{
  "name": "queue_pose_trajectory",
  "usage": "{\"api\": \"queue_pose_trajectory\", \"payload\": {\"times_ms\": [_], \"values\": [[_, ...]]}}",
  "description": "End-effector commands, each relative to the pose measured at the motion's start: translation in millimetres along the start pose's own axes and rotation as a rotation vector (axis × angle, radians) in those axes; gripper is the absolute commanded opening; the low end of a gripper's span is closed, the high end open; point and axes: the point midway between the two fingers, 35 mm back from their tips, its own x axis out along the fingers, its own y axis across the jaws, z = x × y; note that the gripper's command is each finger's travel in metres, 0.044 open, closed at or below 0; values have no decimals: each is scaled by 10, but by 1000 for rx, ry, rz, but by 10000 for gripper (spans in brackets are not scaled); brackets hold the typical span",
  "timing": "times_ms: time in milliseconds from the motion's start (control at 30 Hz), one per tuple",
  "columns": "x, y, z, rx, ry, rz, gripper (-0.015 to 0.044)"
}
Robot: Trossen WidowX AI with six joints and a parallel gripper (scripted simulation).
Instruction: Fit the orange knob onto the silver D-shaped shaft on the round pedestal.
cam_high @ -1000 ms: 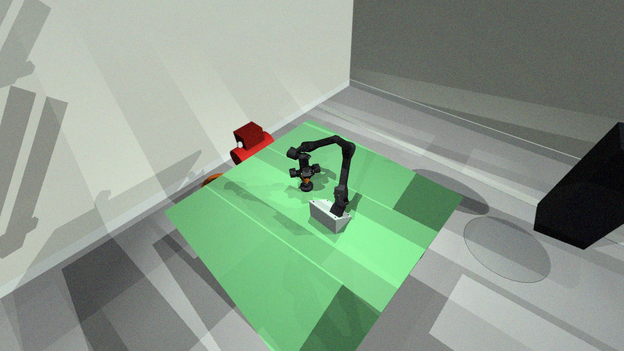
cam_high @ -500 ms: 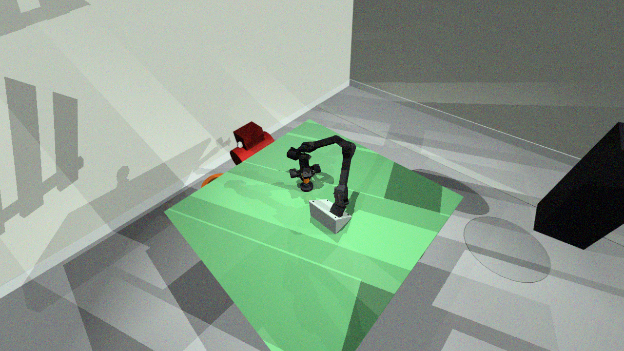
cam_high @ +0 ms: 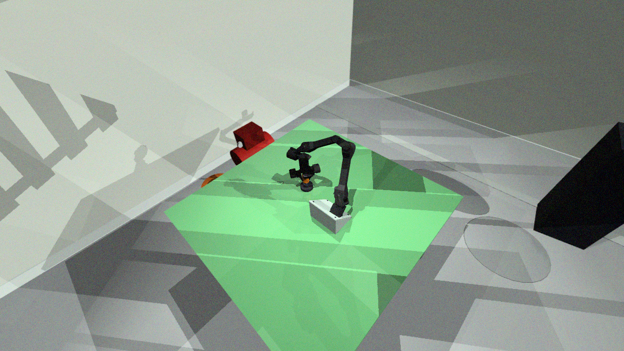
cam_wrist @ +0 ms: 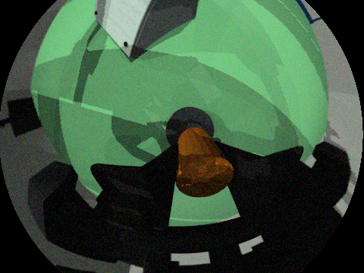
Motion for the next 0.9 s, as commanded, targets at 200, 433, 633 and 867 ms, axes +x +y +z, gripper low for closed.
{"api": "queue_pose_trajectory", "payload": {"times_ms": [200,433,633,867], "values": [[-28,4,-34,-178,3,-1,0],[-4,4,-21,-206,3,-1,0],[5,3,-7,-206,3,-1,0],[10,12,7,-206,3,-1,0]]}}
